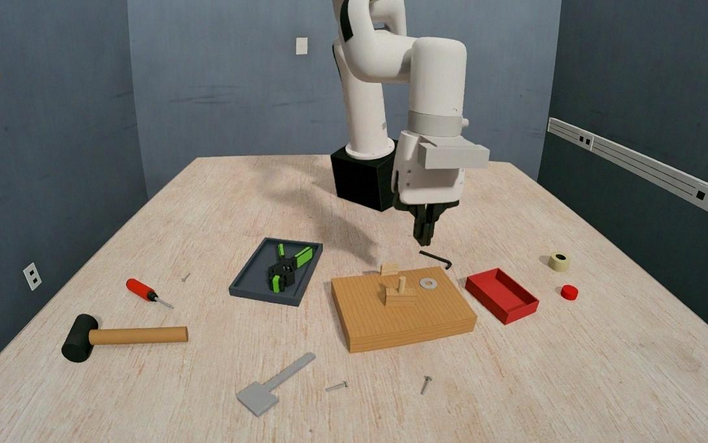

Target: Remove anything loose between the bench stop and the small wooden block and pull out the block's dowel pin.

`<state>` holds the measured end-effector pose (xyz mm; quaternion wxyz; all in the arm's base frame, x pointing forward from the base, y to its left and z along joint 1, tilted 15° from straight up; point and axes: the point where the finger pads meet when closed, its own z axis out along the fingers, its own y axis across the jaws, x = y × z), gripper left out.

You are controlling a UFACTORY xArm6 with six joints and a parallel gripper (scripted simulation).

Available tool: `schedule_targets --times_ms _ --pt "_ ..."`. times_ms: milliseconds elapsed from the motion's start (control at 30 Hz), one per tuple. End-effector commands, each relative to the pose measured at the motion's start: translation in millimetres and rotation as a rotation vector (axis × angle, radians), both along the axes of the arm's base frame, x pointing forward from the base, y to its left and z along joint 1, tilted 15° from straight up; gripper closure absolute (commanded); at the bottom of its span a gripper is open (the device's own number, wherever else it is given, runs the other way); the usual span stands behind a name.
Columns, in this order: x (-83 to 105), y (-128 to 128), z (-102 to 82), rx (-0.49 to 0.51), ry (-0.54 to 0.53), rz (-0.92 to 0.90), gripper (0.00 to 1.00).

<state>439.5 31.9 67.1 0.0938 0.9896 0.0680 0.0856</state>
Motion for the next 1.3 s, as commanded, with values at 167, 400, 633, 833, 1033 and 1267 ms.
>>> schedule_targets --times_ms 167,400,633,833,1033,1267 --pt "-1.0 2 12.1 0.001 -0.003 0.000 1.00" --pt "-1.3 2 13.5 0.001 -0.003 0.000 1.00" --pt "-1.3 2 13.5 0.001 -0.003 0.000 1.00" --pt "2.1 0 14.6 0.004 -0.006 -0.016 1.00" --pt "40.6 -32 27.7 0.040 -0.040 -0.206 1.00" --pt "41.1 -32 27.9 0.040 -0.041 -0.208 0.72"
